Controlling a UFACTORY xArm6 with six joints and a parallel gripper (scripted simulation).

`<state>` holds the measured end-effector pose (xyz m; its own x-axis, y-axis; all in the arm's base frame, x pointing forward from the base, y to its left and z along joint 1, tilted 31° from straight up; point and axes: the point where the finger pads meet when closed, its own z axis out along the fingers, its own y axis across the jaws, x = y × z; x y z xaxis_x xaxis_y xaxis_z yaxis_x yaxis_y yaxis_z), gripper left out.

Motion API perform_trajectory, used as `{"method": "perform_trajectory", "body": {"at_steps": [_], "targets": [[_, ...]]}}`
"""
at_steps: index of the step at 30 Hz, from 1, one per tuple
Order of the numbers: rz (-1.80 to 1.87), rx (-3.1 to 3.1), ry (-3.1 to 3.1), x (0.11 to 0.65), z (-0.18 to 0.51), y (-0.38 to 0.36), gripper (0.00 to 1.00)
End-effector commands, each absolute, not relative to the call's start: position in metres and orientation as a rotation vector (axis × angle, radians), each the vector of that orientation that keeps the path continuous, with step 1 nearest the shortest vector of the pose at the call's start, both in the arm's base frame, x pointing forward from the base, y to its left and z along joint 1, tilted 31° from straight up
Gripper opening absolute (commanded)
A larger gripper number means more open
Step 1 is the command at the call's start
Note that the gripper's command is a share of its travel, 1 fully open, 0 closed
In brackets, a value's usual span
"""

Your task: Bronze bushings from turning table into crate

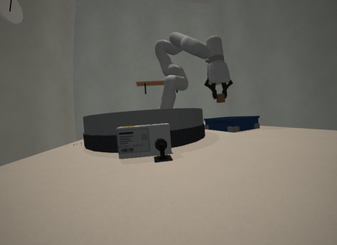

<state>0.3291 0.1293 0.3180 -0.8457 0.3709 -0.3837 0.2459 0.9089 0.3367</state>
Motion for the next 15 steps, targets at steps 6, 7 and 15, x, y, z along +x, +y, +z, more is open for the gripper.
{"method": "perform_trajectory", "body": {"at_steps": [6, 7, 15], "targets": [[0.385, 0.447, 2.618, 0.33, 0.32, 0.13, 0.0], [0.385, 0.447, 2.618, 0.33, 0.319, 0.13, 0.0], [0.385, 0.447, 2.618, 0.339, 0.303, 0.133, 0.0]]}}
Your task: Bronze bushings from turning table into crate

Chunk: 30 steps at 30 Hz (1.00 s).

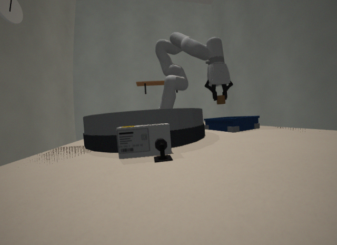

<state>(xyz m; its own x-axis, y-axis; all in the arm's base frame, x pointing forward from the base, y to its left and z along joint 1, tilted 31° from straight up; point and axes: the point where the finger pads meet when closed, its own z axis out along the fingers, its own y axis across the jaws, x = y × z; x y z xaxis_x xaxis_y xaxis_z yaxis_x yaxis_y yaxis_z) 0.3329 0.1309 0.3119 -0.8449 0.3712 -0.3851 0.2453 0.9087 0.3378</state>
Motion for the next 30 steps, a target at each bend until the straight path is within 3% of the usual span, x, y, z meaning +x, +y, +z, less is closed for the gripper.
{"method": "perform_trajectory", "body": {"at_steps": [1, 10, 30], "targets": [[0.385, 0.447, 2.618, 0.342, 0.298, 0.134, 0.0], [0.385, 0.447, 2.618, 0.361, 0.263, 0.142, 0.0], [0.385, 0.447, 2.618, 0.362, 0.261, 0.143, 0.0]]}}
